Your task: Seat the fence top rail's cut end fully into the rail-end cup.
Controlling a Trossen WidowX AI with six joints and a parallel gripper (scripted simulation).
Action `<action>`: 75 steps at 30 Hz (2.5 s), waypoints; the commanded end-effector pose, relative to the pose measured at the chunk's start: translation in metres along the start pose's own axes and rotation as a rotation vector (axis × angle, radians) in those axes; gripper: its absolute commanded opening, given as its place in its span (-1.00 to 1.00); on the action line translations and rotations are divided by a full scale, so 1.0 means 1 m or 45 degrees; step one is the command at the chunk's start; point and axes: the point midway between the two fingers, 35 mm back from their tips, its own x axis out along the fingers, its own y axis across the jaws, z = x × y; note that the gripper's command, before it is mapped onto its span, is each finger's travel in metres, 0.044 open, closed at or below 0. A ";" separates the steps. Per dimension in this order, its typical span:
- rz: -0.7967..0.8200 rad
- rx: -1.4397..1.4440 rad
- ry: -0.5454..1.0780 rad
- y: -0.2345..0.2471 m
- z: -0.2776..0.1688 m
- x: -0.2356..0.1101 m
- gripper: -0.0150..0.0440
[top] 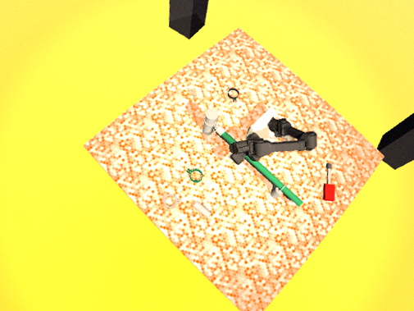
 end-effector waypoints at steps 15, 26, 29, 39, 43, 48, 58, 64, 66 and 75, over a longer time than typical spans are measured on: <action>0.001 0.003 0.013 0.001 -0.002 -0.003 -0.49; 0.001 0.002 0.018 0.000 -0.004 -0.004 -0.49; 0.001 0.002 0.018 0.000 -0.004 -0.004 -0.49; 0.001 0.002 0.018 0.000 -0.006 -0.006 -0.49; 0.001 0.002 0.018 0.000 -0.007 -0.006 -0.49; 0.001 0.002 0.018 -0.001 -0.007 -0.007 -0.49; 0.016 0.003 -0.008 0.001 -0.002 -0.002 -0.49; 0.016 0.003 -0.008 0.001 -0.004 -0.002 -0.49; 0.016 0.003 -0.008 0.001 -0.005 -0.002 -0.49; 0.016 0.003 -0.008 0.001 -0.009 -0.002 -0.49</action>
